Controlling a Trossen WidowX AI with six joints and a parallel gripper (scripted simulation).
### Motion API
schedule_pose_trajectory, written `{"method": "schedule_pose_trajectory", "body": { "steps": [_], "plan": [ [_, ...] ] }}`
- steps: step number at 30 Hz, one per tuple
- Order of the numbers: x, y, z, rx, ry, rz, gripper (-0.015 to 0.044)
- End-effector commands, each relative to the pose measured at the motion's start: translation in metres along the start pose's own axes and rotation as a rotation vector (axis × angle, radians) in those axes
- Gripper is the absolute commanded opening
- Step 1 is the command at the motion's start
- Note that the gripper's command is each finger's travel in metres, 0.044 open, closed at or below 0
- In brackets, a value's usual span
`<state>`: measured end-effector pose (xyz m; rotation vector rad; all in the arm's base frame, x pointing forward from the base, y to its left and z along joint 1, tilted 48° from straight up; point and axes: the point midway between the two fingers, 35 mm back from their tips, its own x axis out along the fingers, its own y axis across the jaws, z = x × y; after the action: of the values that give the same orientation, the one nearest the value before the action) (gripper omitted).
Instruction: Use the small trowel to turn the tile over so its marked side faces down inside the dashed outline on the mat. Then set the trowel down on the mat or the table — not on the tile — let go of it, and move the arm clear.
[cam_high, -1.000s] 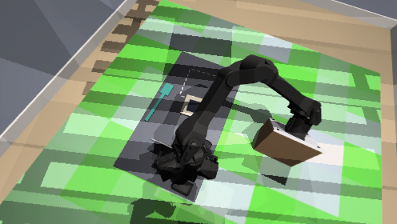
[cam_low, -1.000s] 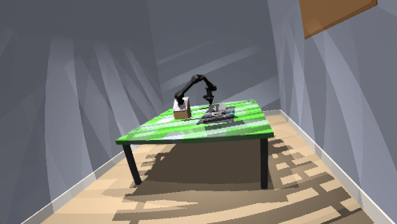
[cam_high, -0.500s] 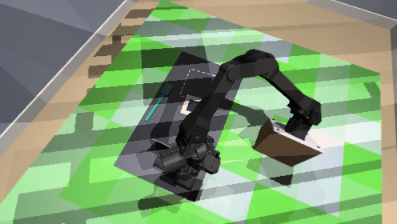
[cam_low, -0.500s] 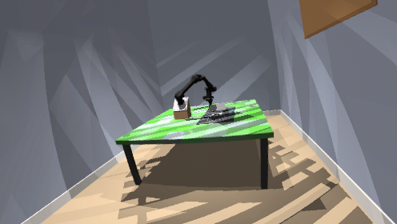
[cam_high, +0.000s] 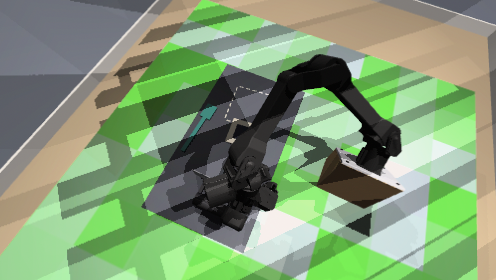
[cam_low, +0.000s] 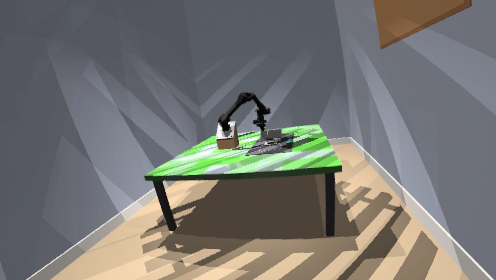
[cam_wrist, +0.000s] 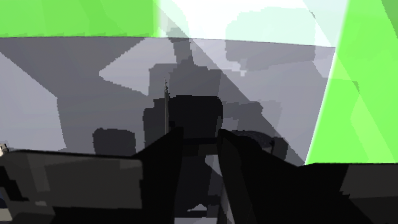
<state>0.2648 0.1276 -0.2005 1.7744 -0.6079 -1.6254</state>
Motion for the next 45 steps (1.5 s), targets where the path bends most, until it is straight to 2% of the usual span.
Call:
{"method": "schedule_pose_trajectory", "body": {
  "steps": [1, 43, 45],
  "plan": [
    [0.003, 0.009, 0.001, -0.004, -0.005, 0.01, 0.01],
    [0.003, 0.061, 0.0, 0.0, -0.007, 0.009, 0.01],
    [0.003, 0.061, 0.001, -0.001, -0.008, 0.009, 0.0067]
  ]
}}
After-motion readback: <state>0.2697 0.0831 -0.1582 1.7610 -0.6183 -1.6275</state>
